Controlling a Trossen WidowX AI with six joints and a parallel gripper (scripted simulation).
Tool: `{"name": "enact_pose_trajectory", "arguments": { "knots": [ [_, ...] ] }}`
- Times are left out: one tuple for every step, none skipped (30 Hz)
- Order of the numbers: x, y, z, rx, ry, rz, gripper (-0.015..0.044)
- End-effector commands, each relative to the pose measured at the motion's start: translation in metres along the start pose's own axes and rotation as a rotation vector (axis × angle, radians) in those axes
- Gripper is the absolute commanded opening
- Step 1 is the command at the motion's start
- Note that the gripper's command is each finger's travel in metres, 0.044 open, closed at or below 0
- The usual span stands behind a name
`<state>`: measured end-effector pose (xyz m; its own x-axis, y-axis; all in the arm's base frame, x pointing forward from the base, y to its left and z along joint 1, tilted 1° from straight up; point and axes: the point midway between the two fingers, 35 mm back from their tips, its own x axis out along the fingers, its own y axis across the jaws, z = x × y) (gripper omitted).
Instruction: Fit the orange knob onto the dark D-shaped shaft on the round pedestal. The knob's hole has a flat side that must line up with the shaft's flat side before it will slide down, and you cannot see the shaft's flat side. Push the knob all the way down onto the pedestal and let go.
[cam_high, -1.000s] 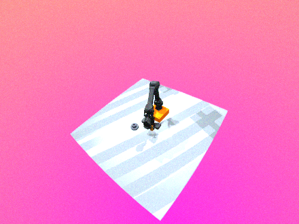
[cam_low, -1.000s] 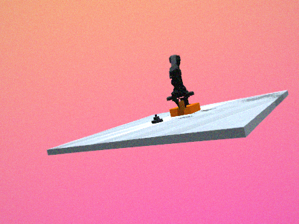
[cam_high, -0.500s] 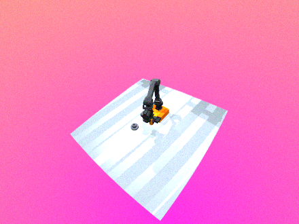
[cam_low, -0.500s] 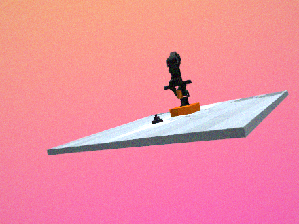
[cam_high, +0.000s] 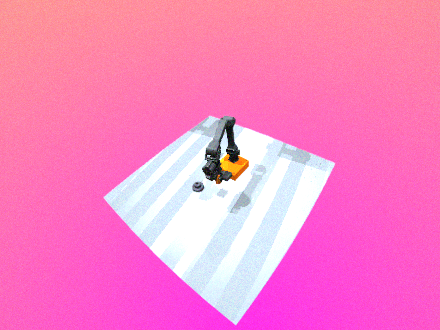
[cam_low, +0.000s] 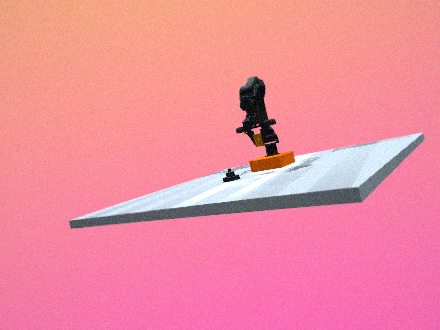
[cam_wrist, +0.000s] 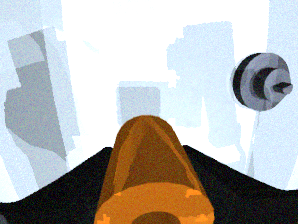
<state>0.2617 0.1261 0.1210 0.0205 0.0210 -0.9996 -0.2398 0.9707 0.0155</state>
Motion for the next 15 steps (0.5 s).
{"name": "enact_pose_trajectory", "arguments": {
  "knots": [
    [0.004,-0.011,0.007,0.002,-0.001,0.001,0.0000],
    [0.004,-0.014,0.008,0.002,-0.001,0.001,0.0000],
    [0.005,-0.016,0.009,0.003,-0.002,0.001,0.0000],
    [0.006,-0.019,0.010,0.004,-0.002,0.001,0.0000],
    [0.006,-0.022,0.012,0.004,-0.003,0.000,0.0000],
    [0.007,-0.024,0.013,0.004,-0.003,0.000,0.0000],
    [0.008,-0.027,0.014,0.004,-0.004,0.000,0.0000],
    [0.008,-0.030,0.015,0.003,-0.005,-0.001,0.0000],
    [0.009,-0.032,0.016,0.003,-0.006,-0.001,0.0000],
    [0.009,-0.035,0.016,0.003,-0.006,-0.001,0.0000],
    [0.010,-0.038,0.017,0.003,-0.007,-0.002,0.0000],
    [0.011,-0.041,0.018,0.002,-0.008,-0.002,0.0000],
    [0.011,-0.044,0.019,0.002,-0.008,-0.002,0.0000],
    [0.012,-0.047,0.020,0.002,-0.009,-0.003,0.0000],
    [0.012,-0.049,0.021,0.002,-0.010,-0.003,0.0000]
  ]
}}
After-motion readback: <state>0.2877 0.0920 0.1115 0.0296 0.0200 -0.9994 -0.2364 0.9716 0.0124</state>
